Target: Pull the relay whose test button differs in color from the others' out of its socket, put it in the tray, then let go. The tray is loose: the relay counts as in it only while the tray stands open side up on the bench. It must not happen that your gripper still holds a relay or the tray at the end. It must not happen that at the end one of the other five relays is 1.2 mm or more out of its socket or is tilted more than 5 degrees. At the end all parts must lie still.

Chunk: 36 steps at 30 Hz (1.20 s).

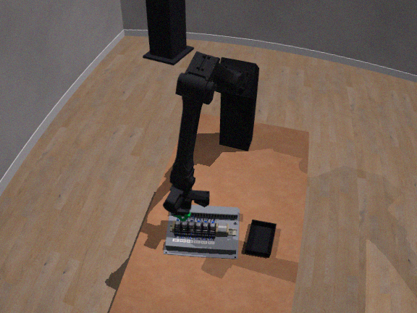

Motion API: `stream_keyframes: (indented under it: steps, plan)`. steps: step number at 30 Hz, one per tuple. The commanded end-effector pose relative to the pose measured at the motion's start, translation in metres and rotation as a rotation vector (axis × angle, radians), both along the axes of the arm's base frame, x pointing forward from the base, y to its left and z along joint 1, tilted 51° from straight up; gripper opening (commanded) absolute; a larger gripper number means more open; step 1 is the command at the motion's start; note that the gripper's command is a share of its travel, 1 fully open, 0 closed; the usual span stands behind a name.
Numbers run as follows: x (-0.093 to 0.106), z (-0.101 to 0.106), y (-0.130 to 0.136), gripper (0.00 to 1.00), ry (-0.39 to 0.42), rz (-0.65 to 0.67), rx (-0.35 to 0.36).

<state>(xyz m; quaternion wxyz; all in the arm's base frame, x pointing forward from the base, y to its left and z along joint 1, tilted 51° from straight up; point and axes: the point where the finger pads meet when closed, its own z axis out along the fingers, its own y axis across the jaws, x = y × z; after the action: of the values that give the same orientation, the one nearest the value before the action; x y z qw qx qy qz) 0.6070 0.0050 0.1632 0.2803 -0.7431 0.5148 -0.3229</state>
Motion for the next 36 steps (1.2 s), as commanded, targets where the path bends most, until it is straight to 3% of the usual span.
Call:
stream_keyframes:
  steps: [1,18,36]
  plan:
    - [-0.002,0.016,0.004,0.59,-0.018,0.009,0.003]
    - [0.000,0.029,0.006,0.59,-0.033,0.010,0.004]
    - [0.001,0.028,0.007,0.59,-0.031,0.011,0.005]
